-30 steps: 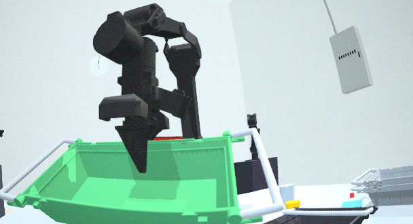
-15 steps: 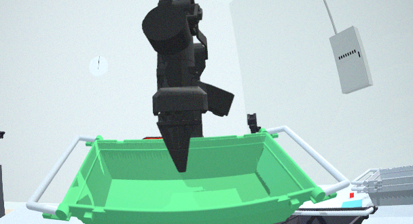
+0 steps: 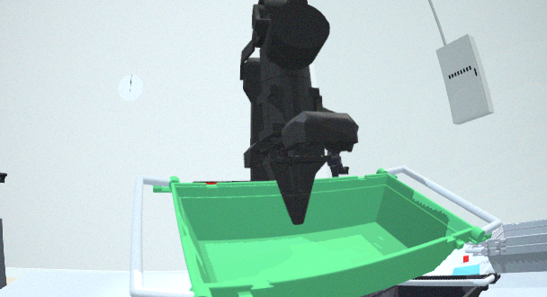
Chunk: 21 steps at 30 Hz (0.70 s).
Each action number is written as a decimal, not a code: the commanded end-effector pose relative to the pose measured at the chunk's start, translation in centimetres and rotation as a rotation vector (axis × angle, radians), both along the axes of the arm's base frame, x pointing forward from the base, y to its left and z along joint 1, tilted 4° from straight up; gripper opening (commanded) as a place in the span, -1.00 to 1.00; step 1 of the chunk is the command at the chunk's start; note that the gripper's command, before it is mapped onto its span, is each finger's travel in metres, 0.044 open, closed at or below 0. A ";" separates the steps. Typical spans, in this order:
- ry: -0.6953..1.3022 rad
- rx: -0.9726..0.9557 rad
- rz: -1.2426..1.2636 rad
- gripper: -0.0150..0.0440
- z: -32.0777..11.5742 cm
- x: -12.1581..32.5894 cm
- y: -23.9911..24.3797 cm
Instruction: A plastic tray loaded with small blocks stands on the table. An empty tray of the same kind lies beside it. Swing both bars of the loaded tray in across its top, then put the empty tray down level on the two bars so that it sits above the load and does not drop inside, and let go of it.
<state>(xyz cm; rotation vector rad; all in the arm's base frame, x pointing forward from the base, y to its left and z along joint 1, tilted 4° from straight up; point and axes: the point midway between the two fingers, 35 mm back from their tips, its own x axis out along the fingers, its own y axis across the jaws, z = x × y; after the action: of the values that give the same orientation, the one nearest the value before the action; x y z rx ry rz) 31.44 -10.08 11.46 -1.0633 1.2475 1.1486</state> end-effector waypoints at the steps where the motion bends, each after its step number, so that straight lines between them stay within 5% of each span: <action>1: -0.030 0.002 0.049 -0.49 0.7 0.6 1.4; 21: -0.040 0.014 0.263 -0.49 0.9 1.5 8.1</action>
<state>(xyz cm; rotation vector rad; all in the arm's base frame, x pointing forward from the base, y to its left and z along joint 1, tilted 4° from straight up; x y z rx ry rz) 32.65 -2.09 11.69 -1.2430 1.1128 1.3453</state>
